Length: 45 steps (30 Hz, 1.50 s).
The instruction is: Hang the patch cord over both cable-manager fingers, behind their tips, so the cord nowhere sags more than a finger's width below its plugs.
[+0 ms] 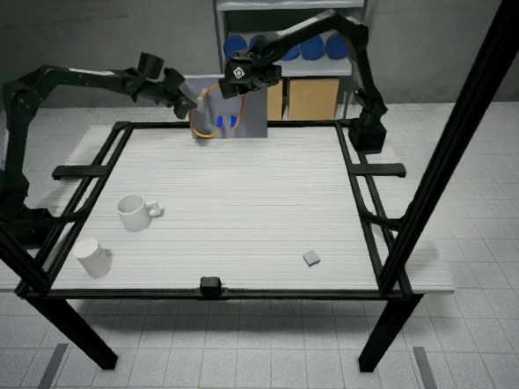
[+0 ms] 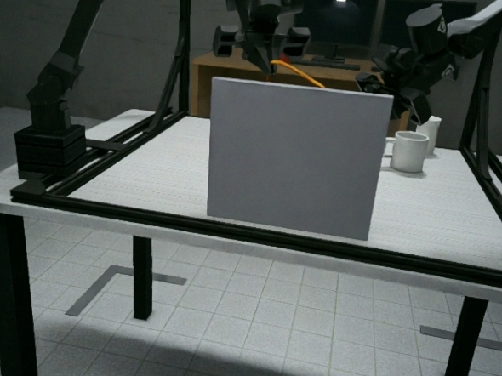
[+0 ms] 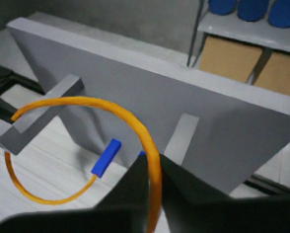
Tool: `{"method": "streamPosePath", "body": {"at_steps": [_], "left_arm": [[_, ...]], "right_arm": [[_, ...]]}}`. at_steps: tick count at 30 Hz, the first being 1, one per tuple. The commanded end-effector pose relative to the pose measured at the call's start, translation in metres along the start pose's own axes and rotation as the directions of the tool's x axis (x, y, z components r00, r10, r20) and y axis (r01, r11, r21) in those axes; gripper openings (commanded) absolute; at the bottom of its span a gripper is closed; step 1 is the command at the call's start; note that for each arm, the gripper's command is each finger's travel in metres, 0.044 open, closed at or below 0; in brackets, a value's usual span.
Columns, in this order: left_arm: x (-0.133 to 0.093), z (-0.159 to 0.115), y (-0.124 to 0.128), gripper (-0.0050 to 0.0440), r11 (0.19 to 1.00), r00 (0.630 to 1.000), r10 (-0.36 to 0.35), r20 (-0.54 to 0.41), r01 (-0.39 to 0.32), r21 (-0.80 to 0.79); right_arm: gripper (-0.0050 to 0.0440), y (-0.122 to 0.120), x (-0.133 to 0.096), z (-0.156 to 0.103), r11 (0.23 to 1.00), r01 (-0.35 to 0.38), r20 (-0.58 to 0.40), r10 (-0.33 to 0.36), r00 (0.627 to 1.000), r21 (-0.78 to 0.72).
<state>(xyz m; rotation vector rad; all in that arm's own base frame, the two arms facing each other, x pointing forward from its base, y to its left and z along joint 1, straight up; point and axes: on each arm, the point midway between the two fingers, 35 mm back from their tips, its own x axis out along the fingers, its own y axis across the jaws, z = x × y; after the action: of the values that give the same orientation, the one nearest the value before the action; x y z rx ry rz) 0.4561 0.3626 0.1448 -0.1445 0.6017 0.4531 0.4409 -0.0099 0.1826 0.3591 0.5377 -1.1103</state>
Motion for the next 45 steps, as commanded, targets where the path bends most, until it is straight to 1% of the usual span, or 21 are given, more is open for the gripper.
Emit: {"method": "streamPosePath", "body": {"at_steps": [1,45], "left_arm": [[-0.009,0.014,0.000,0.0040,1.000,0.999,0.004,0.033,-0.004,0.008],[-0.009,0.014,0.000,0.0040,1.000,0.999,0.004,0.033,-0.004,0.008]], "right_arm": [[0.0025,-0.005,-0.007,0.012,0.999,-0.016,0.011,0.015,1.000,0.034],[0.0025,-0.018,0.002,0.004,0.997,-0.014,0.012,0.013,1.000,0.076]]}}
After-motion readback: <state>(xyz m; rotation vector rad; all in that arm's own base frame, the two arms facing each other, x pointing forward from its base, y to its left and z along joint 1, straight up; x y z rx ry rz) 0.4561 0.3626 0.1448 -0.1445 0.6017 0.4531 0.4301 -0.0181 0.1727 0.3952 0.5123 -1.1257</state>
